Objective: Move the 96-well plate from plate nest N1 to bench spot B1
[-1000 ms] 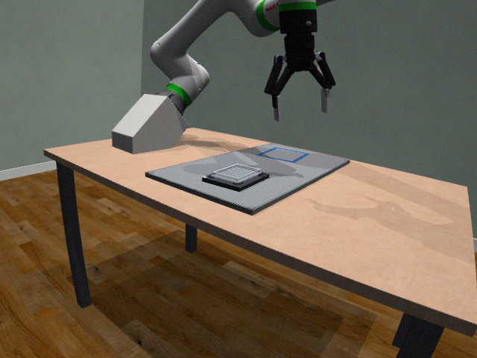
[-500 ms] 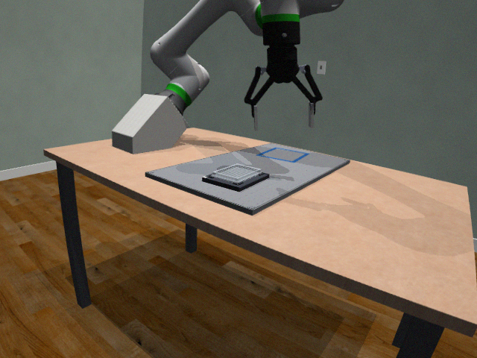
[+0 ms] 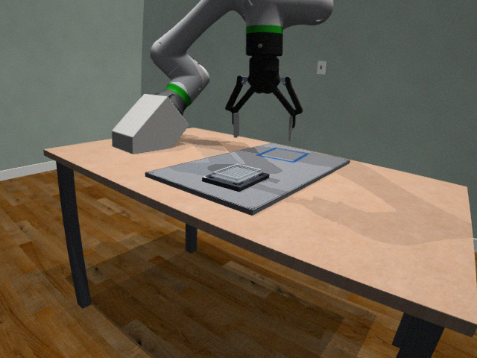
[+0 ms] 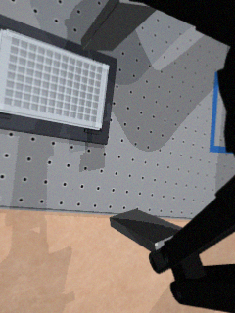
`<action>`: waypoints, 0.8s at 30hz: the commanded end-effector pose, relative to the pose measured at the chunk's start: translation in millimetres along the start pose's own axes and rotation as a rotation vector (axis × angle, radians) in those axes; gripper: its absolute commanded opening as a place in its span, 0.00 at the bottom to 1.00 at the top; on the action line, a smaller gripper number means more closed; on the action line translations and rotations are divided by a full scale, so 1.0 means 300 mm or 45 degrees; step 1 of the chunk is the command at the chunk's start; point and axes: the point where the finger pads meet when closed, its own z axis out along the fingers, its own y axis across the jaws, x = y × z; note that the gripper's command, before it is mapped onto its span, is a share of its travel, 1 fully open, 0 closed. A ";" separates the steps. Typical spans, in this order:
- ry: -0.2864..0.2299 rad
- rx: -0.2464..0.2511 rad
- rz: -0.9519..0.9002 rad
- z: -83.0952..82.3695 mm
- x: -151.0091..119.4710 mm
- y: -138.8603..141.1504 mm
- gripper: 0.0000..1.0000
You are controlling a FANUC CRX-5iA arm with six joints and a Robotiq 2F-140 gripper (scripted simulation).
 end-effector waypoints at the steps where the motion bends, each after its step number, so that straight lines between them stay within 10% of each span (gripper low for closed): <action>1: 0.016 -0.011 0.072 0.022 0.010 0.047 1.00; 24: 0.077 -0.062 0.361 0.088 0.027 0.212 1.00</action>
